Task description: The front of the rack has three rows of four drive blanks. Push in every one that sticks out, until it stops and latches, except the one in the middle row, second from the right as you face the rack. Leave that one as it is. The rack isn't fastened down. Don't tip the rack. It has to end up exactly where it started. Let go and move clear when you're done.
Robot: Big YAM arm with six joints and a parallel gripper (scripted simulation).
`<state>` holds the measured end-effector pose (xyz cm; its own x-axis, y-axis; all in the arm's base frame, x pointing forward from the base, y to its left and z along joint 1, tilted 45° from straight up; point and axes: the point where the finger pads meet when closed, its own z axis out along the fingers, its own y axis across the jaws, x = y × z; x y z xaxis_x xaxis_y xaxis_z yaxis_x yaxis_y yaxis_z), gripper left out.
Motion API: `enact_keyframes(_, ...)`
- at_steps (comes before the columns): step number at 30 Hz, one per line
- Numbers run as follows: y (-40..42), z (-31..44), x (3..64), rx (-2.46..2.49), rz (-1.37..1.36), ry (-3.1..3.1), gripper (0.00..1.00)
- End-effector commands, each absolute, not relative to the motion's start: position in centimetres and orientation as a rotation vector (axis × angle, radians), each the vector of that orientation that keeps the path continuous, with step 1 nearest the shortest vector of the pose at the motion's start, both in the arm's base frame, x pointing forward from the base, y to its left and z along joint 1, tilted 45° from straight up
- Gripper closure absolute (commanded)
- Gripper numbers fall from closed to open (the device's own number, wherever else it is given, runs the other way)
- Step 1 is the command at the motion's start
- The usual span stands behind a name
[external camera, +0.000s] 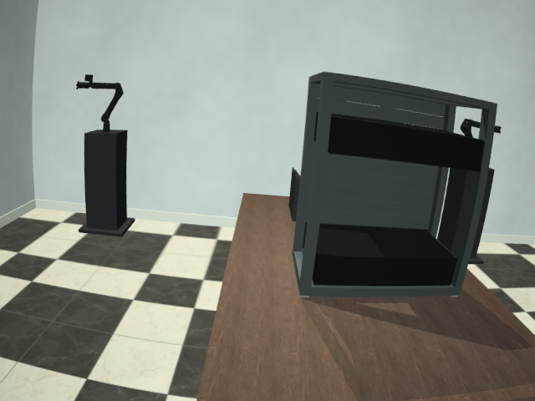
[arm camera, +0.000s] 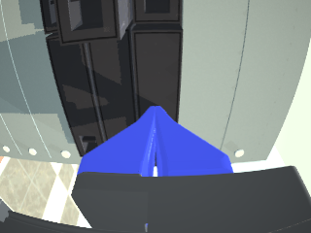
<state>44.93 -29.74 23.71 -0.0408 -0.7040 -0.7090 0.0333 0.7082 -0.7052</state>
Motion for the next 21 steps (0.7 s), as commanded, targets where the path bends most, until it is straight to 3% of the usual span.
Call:
enact_keyframes(1, -30.6, 26.0, 48.0, -0.604, -0.669, 1.464, 1.0)
enact_keyframes(21, -30.6, 26.2, 49.1, -0.604, -0.668, 1.464, 1.0)
